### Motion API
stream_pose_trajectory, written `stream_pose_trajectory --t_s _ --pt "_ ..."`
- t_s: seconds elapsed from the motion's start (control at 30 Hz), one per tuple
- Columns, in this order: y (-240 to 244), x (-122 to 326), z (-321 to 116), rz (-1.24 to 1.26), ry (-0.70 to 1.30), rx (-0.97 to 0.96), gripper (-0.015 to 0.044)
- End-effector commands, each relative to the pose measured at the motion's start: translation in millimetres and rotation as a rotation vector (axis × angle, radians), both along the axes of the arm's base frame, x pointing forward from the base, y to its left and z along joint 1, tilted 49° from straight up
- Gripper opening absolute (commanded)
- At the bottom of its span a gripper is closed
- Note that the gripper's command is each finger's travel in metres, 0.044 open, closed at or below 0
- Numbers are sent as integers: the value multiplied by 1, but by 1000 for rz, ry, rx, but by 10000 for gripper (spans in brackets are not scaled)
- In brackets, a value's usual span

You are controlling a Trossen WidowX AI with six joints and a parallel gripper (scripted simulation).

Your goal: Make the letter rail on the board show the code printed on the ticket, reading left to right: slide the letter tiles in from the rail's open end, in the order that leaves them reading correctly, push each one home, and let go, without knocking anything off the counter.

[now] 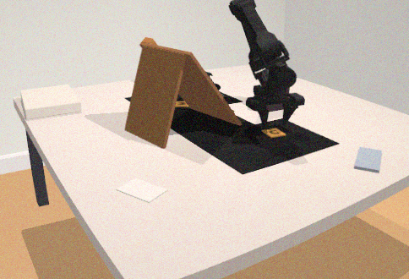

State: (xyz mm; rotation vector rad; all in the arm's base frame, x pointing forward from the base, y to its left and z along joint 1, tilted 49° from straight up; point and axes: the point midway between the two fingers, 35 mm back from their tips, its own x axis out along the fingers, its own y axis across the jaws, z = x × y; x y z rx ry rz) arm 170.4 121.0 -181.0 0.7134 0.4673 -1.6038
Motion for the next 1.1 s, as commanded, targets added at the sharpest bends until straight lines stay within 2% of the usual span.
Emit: stream_pose_trajectory --t_s 0.0,1.07 --pt "-1 0 -1 6 2 -4 340" --pt "-15 -1 -14 6 1 -5 340"
